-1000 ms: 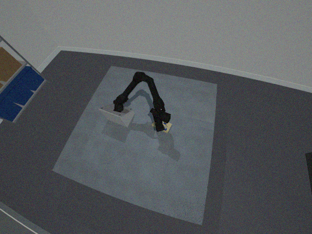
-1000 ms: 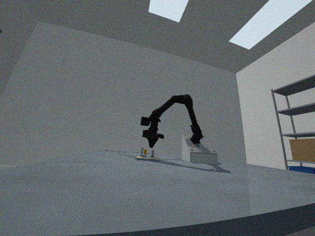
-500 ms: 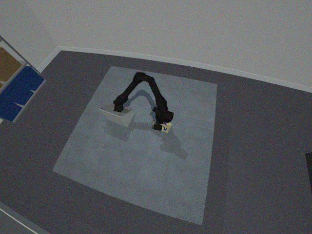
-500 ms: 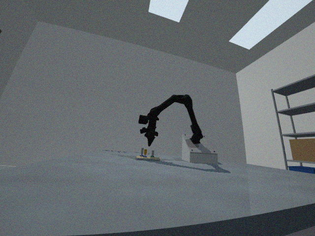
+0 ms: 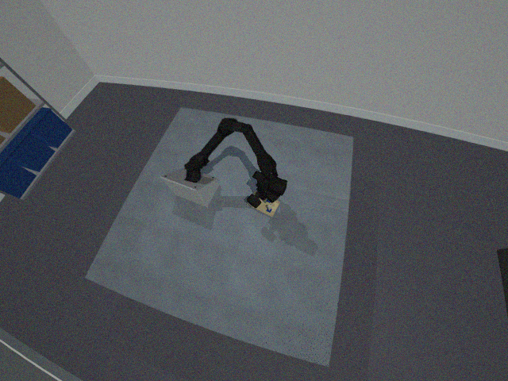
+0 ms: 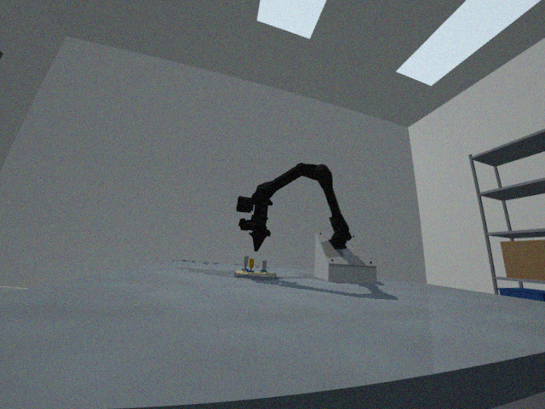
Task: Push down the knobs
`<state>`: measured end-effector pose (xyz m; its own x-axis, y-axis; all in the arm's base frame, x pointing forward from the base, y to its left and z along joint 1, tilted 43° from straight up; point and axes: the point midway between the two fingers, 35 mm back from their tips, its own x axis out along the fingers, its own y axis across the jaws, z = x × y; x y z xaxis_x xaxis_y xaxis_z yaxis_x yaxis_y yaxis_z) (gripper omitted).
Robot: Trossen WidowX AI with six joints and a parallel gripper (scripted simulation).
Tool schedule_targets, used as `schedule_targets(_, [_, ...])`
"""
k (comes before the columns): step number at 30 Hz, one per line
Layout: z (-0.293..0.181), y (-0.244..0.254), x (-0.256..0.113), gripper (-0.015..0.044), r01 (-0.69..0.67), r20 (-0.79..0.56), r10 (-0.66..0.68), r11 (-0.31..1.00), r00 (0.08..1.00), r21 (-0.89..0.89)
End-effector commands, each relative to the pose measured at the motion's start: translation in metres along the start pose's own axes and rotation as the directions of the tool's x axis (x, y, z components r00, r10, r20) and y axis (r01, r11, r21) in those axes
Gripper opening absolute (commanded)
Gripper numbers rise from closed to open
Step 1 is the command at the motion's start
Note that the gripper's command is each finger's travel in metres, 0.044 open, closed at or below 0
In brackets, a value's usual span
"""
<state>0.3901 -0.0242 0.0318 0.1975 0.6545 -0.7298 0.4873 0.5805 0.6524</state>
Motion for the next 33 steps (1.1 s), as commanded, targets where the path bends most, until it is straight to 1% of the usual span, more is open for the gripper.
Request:
schedule_targets(1, [0.003,0.006,-0.003,0.0000,0.002,0.000,-0.002,0.992,1.000,0.123])
schedule_targets(6, [0.003,0.012,-0.006,0.0000,0.007,-0.006,-0.005,0.957,1.000,0.291])
schedule_targets(11, [0.004,0.019,-0.009,0.0000,0.013,-0.013,-0.008,0.893,1.000,0.450])
schedule_targets(21, [0.005,0.031,-0.015,0.0000,0.028,-0.025,-0.014,0.694,1.000,0.720])
schedule_targets(26, [0.005,0.032,-0.016,0.0000,0.029,-0.026,-0.015,0.677,1.000,0.735])
schedule_targets(29, [0.004,0.032,0.002,0.0000,0.029,-0.026,-0.014,0.677,1.000,0.735])
schedule_targets(33, [0.004,0.032,0.004,0.0000,0.029,-0.026,-0.014,0.677,1.000,0.735])
